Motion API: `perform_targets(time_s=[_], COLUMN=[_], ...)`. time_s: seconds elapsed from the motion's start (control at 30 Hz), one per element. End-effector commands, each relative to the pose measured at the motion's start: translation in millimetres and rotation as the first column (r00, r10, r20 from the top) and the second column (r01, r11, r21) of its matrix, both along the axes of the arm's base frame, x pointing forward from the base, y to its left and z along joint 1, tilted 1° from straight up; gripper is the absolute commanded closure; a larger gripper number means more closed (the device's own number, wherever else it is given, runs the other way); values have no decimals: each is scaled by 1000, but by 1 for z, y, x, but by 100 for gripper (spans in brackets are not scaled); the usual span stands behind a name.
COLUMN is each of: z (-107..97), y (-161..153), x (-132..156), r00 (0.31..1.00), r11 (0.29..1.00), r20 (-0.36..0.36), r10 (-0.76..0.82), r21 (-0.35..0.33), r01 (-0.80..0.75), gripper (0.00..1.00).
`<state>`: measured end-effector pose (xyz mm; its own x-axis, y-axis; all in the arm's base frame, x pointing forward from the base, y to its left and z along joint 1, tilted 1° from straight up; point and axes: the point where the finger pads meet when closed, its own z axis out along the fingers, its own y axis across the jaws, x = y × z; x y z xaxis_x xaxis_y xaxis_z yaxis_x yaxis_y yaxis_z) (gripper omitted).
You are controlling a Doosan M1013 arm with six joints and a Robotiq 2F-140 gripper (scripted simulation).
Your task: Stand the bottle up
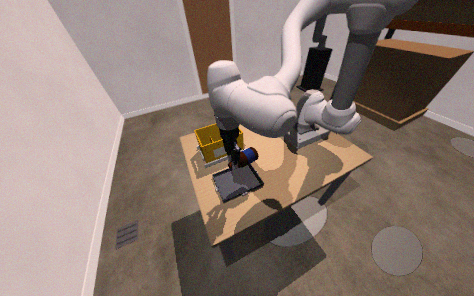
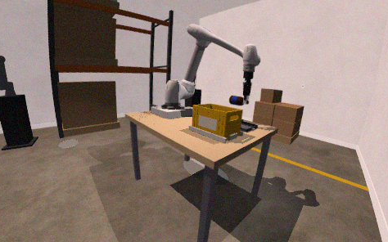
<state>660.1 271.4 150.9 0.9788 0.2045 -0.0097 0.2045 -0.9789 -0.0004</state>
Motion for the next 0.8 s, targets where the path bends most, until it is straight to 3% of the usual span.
perform_targets(time_s=[0.0, 0.37, 0.77], z=[0, 0, 0], y=[0, 0, 0], x=[0, 0, 0], r00=[998, 986, 984], r11=[998, 986, 984], r20=[0, 1, 1], r10=[-65, -169, -178], r21=[-1, -2, -2], r01=[65, 169, 178], gripper=[90, 90, 90])
